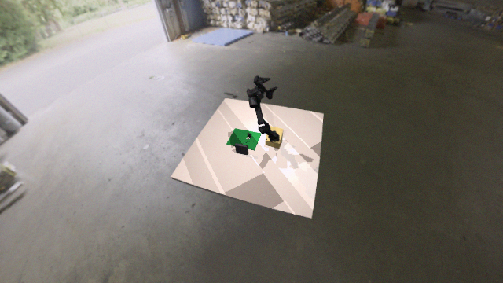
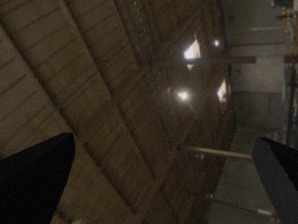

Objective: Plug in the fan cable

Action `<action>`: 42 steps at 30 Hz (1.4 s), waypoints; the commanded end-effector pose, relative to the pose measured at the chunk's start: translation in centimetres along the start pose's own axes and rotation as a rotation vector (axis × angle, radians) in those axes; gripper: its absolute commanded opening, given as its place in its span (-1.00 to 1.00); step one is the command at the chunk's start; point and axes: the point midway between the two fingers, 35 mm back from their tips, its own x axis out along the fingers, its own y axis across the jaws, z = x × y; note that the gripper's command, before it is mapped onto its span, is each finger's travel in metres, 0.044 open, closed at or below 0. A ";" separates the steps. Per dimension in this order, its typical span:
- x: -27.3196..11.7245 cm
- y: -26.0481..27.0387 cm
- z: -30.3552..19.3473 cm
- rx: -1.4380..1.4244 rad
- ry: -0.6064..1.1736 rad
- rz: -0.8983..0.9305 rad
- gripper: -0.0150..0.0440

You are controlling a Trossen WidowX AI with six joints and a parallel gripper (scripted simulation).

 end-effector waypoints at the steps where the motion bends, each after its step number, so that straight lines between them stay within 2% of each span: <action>1: 0.0 0.0 0.0 0.000 0.000 0.000 0.95; 4: -0.2 0.5 -0.6 -0.030 0.007 0.026 1.00; 11: -3.9 4.6 -7.3 -0.320 0.104 0.312 1.00; 22: -14.2 6.5 -20.2 -0.718 0.375 0.813 1.00; 32: -26.5 1.3 -29.5 -0.996 0.736 1.239 1.00; 42: -37.7 -8.0 -32.6 -1.183 1.178 1.612 1.00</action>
